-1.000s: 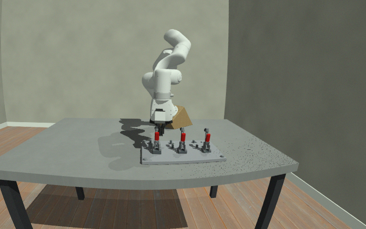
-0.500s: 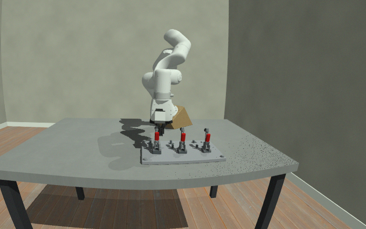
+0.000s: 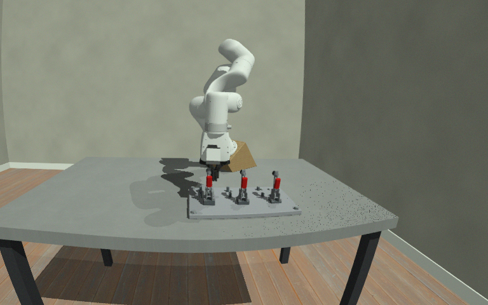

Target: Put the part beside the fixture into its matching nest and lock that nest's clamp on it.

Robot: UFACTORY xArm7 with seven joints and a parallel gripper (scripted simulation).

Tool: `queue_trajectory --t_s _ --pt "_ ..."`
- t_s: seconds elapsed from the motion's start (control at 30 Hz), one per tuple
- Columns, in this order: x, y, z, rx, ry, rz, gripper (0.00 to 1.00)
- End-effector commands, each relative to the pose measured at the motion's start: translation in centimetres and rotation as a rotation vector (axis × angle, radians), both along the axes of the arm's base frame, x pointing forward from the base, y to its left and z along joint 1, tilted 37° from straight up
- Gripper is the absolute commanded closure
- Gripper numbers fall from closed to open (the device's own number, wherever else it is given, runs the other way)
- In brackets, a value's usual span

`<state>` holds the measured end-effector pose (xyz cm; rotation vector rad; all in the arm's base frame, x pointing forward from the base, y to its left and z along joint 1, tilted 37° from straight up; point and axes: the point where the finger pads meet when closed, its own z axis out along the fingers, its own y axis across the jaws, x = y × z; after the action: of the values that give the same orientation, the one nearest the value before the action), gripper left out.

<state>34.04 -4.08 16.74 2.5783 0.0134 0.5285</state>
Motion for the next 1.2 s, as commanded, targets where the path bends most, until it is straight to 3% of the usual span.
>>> queue_trajectory --t_s 0.0,1.17 --pt "-2.29 -4.9 -3.01 0.0 -0.003 0.003 1.0" --pt "-2.02 -4.25 -2.57 0.0 -0.003 0.003 1.0"
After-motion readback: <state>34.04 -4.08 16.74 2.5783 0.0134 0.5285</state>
